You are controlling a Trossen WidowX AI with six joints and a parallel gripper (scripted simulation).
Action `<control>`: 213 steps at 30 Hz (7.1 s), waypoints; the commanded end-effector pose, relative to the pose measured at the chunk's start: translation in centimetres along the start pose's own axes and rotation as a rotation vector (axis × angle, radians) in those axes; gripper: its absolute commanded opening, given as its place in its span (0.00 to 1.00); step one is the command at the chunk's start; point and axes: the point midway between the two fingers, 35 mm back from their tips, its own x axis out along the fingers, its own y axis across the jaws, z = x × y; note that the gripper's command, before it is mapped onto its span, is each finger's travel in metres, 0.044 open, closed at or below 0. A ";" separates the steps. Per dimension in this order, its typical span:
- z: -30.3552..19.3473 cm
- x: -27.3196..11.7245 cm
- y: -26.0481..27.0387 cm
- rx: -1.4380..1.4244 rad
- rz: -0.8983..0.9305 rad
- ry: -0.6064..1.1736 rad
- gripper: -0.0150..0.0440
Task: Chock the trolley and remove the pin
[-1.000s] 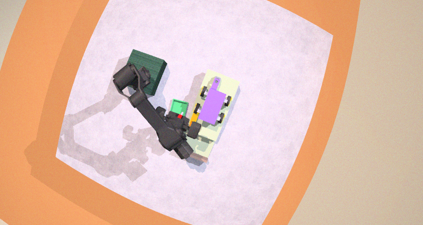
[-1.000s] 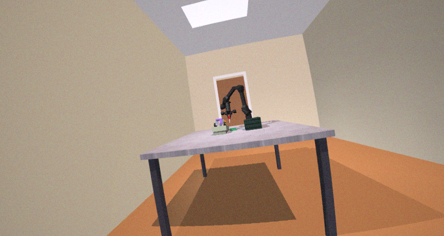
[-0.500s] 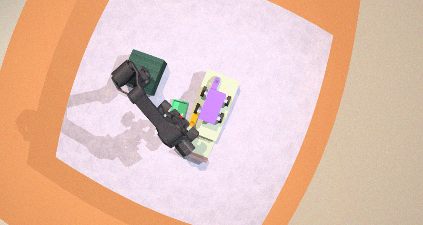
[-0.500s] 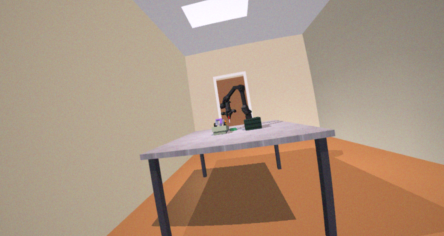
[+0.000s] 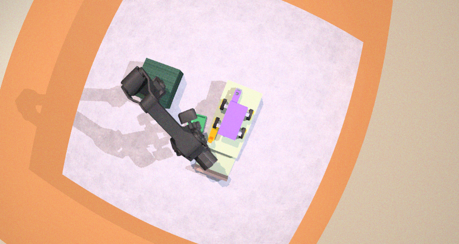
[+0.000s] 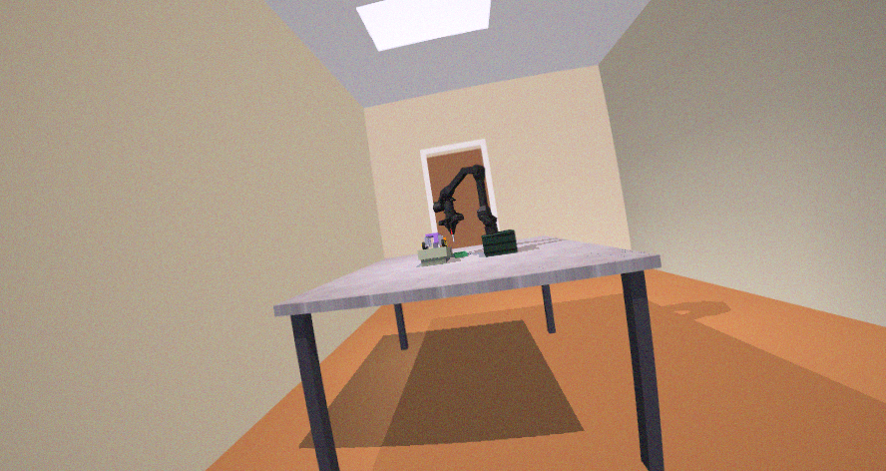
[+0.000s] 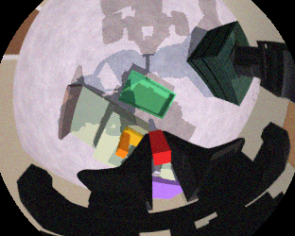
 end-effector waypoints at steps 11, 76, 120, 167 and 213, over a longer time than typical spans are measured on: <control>-0.2 -0.1 -0.3 0.432 0.081 -0.047 0.25; 3.8 7.9 0.8 0.603 0.286 -0.112 0.52; 2.4 8.9 -0.7 0.604 0.283 -0.111 0.58; 1.4 10.3 -1.9 0.604 0.282 -0.110 0.58; 1.2 6.6 -3.1 0.604 0.281 -0.110 1.00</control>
